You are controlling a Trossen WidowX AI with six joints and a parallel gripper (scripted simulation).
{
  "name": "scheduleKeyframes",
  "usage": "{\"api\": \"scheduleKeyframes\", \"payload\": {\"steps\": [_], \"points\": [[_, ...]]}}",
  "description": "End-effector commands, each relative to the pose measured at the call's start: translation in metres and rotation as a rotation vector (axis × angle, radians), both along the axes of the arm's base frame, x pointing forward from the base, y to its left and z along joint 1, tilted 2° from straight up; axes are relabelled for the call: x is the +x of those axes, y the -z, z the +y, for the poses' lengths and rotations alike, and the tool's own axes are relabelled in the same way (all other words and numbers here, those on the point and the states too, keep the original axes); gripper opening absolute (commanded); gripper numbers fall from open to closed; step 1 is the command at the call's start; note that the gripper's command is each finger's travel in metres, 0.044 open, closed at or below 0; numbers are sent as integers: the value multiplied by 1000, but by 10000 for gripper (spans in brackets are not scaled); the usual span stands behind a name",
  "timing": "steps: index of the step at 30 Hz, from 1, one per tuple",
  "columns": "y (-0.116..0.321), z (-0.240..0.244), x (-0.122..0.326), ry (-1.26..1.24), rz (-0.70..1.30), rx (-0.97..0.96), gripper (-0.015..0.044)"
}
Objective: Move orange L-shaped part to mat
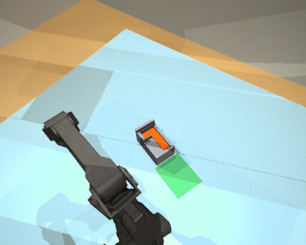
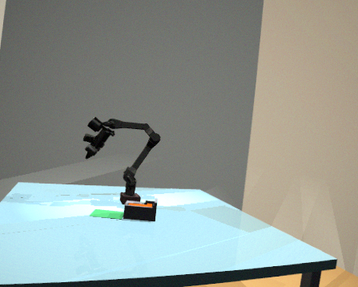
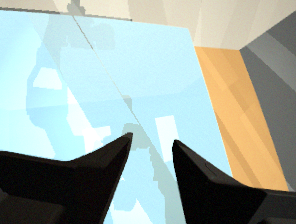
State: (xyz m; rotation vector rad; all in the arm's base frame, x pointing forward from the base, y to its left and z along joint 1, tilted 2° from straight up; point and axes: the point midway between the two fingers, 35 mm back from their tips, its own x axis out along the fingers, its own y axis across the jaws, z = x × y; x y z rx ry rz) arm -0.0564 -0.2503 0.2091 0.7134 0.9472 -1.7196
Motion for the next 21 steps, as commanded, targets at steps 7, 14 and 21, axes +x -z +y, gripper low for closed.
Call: {"api": "scheduleKeyframes", "payload": {"steps": [7,14,21], "points": [[14,-5,142,-428,-107,111,180],[25,39,237,-719,-144,231,180],[38,113,311,-991,-135,364,180]]}}
